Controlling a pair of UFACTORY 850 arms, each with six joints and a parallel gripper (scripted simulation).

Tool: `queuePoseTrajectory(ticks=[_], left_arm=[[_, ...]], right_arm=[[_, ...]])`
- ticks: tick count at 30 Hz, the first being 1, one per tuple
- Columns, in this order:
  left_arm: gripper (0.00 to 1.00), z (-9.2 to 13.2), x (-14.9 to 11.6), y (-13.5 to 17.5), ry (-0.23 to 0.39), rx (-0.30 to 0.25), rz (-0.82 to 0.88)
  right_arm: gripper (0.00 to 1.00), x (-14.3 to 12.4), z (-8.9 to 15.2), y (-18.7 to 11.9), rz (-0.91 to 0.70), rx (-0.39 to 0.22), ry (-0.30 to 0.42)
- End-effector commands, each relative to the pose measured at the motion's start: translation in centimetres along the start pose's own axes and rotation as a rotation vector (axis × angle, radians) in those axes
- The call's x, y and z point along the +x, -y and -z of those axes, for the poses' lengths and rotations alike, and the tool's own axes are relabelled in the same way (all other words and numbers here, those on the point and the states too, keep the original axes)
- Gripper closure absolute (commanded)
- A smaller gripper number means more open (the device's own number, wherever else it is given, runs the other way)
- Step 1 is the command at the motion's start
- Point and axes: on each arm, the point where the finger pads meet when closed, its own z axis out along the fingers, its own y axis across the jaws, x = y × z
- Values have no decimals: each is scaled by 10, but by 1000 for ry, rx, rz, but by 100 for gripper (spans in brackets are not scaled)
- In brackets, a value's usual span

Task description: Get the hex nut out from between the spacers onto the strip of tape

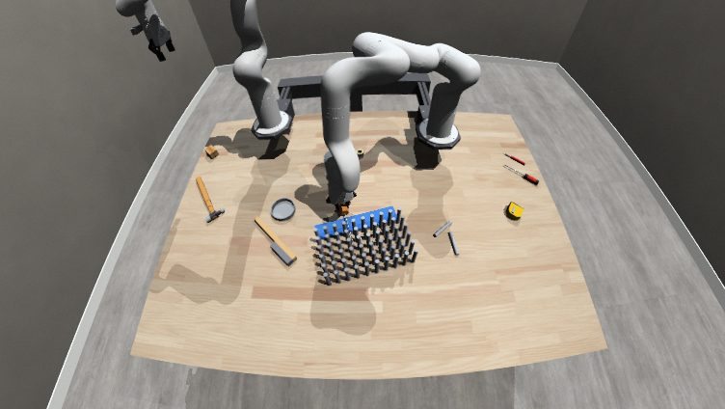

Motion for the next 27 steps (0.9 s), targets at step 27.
queuePoseTrajectory(ticks=[27], left_arm=[[100,1,34,1,0,2,0]], right_arm=[[0,0,1,0,0,0,-2]])
